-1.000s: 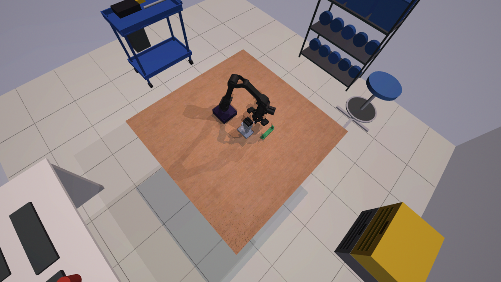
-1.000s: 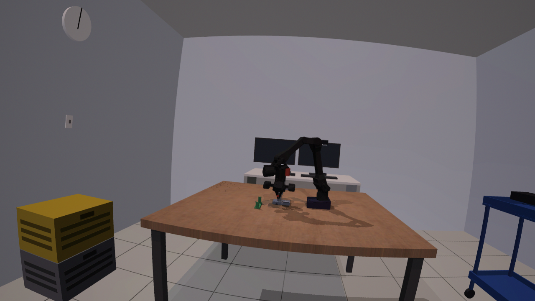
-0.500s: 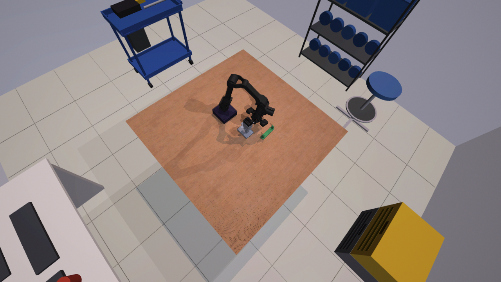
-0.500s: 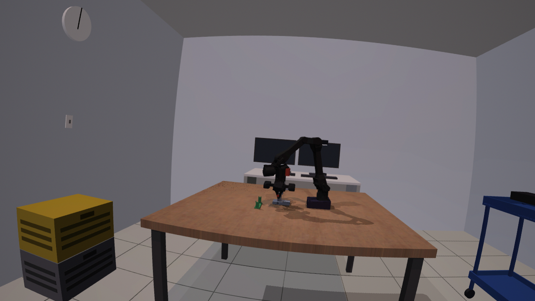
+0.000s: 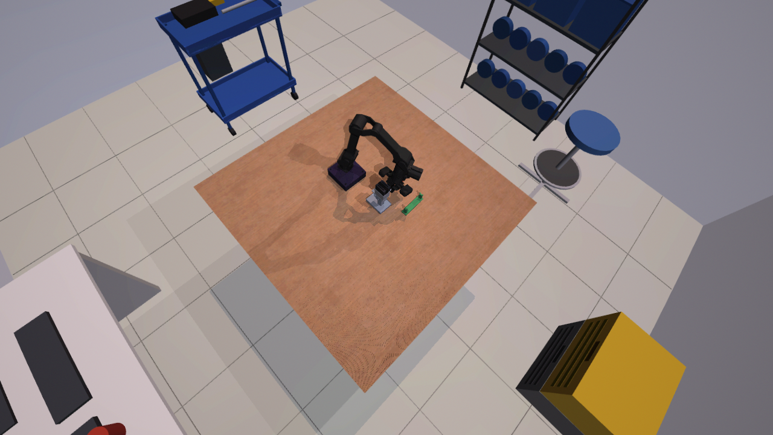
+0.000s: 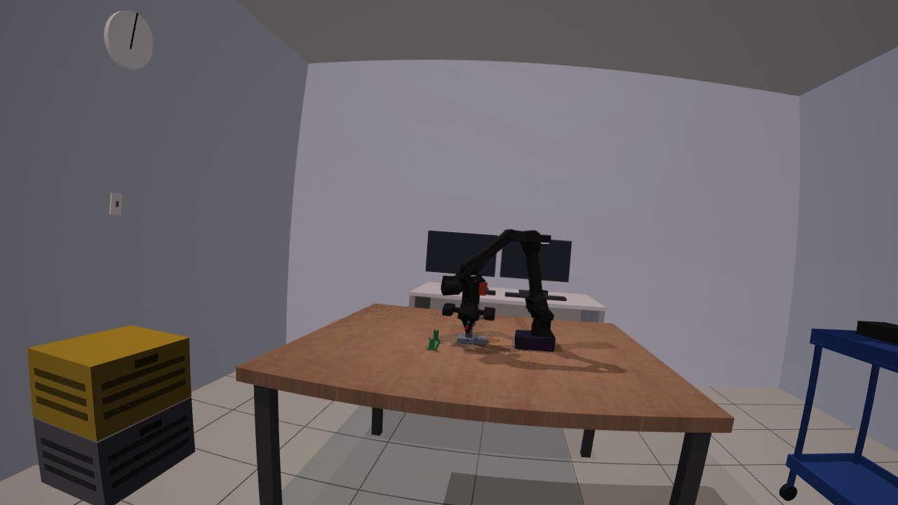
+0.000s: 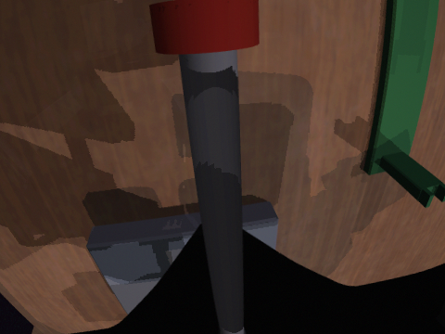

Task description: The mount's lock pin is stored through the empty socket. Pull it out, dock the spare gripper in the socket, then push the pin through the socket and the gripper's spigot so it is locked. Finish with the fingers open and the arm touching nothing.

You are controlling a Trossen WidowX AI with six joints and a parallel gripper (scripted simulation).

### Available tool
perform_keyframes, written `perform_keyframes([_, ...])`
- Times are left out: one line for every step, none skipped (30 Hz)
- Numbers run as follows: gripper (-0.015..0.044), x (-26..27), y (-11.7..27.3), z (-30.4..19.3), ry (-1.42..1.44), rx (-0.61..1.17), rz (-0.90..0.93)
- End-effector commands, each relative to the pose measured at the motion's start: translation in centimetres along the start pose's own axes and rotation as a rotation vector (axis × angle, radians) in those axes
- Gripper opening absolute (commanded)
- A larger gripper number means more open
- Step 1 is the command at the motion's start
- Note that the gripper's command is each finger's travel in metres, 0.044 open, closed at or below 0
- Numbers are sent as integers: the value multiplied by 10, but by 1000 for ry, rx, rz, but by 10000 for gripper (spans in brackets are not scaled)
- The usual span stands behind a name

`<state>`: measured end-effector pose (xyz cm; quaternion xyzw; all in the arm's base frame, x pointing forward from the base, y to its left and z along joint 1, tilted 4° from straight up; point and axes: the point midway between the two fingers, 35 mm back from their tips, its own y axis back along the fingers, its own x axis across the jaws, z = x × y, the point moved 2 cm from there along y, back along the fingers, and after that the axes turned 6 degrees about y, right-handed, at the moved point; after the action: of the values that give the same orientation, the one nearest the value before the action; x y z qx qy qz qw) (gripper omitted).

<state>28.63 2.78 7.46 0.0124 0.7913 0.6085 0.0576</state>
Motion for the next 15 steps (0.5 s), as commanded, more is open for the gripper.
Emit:
perform_keyframes([0, 2, -1, -3, 2, 2, 1])
perform_keyframes([0, 2, -2, -4, 2, 2, 0])
perform_keyframes([0, 2, -2, -4, 2, 2, 0])
perform_keyframes([0, 2, -2, -5, 2, 2, 0])
perform_keyframes([0, 2, -2, -5, 2, 2, -1])
perform_keyframes([0, 2, -2, -6, 2, 2, -1])
perform_keyframes([0, 2, -3, -6, 2, 2, -1])
perform_keyframes([0, 2, -3, -7, 2, 2, -1])
perform_keyframes([0, 2, -3, -7, 2, 2, -1])
perform_keyframes([0, 2, -3, -8, 2, 2, -1])
perform_keyframes([0, 2, -3, -9, 2, 2, -2])
perform_keyframes([0, 2, -3, -9, 2, 2, -2])
perform_keyframes([0, 2, -3, -9, 2, 2, -1])
perform_keyframes([0, 2, -3, -10, 2, 2, -1])
perform_keyframes([0, 2, -3, -11, 2, 2, -1])
